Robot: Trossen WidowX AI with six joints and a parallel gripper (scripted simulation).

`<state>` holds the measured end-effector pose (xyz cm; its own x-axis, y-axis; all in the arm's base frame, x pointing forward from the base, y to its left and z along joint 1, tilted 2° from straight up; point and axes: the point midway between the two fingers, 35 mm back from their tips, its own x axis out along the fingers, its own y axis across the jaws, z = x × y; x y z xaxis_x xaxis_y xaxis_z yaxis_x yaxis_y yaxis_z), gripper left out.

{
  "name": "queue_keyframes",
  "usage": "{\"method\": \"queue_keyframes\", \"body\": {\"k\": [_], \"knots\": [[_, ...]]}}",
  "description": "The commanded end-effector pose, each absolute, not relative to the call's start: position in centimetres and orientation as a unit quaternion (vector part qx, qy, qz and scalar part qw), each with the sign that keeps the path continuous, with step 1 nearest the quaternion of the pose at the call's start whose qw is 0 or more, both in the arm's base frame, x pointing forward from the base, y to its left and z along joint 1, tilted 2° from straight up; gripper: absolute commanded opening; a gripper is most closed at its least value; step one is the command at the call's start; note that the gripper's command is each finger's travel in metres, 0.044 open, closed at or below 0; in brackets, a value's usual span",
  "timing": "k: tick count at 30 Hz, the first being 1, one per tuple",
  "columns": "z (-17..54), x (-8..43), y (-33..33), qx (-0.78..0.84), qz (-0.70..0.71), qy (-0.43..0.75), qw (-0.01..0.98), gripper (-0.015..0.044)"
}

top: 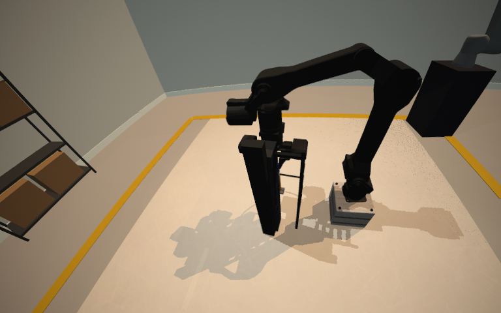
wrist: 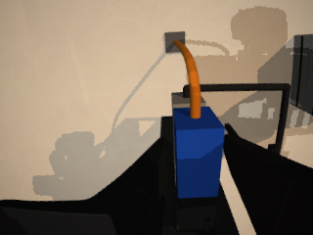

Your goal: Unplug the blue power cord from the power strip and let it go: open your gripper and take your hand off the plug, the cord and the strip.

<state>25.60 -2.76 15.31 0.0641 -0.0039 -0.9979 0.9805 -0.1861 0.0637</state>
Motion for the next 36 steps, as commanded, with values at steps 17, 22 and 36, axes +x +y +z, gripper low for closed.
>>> {"method": "queue_keyframes", "body": {"k": [17, 22, 36], "knots": [[15.2, 25.6, -2.9, 0.561, -0.528, 0.435, 0.466, 0.0000], [15.2, 25.5, -3.6, 0.560, -0.528, 0.435, 0.466, 0.0000], [15.2, 25.2, -5.9, 0.560, -0.530, 0.434, 0.466, 0.0000]]}}
